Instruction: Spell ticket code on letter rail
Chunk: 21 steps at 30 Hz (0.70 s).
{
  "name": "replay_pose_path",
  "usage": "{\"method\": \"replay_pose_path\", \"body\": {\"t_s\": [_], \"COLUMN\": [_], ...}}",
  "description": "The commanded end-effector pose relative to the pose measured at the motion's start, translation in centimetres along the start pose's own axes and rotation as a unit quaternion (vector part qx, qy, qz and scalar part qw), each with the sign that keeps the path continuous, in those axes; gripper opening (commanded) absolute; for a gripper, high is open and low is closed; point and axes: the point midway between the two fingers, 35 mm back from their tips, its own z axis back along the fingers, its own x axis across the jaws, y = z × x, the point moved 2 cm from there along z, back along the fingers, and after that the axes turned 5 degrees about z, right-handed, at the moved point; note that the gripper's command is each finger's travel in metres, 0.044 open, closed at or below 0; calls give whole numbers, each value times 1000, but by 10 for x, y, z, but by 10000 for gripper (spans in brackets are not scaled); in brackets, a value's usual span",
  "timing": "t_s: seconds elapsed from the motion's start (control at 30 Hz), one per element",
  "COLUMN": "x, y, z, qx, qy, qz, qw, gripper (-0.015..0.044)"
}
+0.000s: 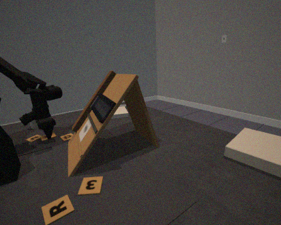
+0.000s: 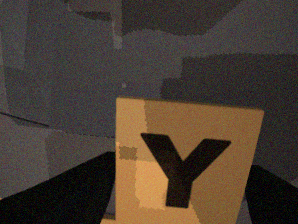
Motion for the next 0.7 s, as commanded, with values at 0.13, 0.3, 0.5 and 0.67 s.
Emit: {"method": "replay_pose_path", "body": {"t_s": [0.13, 0.3, 0.5, 0.67], "x": [0, 1, 2, 2], "y": [0, 0, 1, 8], "z": [6, 9, 9, 12], "qx": [-1, -1, 1, 12], "qy": [2, 2, -1, -3], "qz": [1, 1, -3, -32], "qw": [1000, 1000, 1000, 999], "gripper": [0, 0, 0, 0]}}
